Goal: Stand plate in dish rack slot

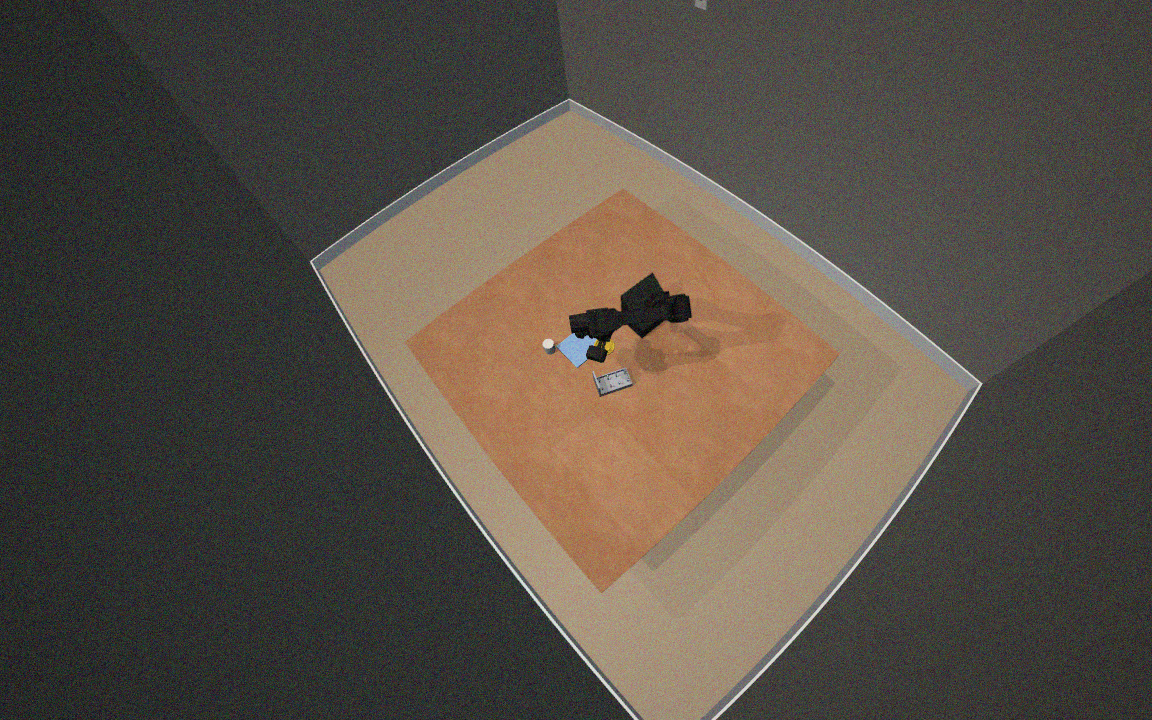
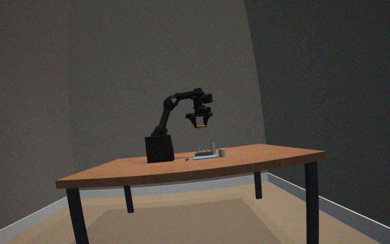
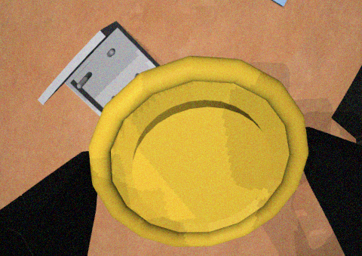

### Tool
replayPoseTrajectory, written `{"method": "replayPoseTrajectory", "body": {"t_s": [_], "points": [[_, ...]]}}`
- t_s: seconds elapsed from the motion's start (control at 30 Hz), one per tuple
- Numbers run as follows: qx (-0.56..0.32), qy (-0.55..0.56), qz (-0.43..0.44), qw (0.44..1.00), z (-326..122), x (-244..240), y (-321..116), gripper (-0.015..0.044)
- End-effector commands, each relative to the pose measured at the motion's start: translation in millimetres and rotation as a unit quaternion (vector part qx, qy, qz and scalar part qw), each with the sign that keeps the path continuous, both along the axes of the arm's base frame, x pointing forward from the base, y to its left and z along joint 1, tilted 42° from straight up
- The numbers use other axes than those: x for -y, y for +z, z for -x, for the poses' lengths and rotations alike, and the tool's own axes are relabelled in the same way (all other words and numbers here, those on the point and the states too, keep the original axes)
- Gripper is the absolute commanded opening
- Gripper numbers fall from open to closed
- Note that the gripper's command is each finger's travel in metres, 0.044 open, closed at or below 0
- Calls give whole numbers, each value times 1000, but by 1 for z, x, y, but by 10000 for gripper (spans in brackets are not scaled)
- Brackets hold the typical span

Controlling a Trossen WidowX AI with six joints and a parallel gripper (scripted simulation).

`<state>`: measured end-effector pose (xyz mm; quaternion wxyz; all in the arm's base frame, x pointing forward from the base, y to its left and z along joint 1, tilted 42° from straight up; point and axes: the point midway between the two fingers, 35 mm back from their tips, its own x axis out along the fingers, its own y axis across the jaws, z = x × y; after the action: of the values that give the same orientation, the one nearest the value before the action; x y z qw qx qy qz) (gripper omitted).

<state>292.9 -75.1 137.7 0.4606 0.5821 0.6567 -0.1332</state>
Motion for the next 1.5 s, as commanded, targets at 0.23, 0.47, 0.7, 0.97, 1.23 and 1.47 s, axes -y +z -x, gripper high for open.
{"method": "replayPoseTrajectory", "body": {"t_s": [0.23, 0.47, 0.7, 0.97, 1.23, 1.47], "points": [[-128, -145, -25, 981, 24, -39, 24, 0], [-204, -233, -39, 950, 41, -60, 36, 0], [-279, -316, -52, 905, 59, -80, 46, 0], [-294, -333, -55, 894, 63, -85, 48, 0], [-267, -303, 17, 915, 65, -88, 24, 0], [-224, -266, 104, 932, 65, -91, -3, 0]]}}
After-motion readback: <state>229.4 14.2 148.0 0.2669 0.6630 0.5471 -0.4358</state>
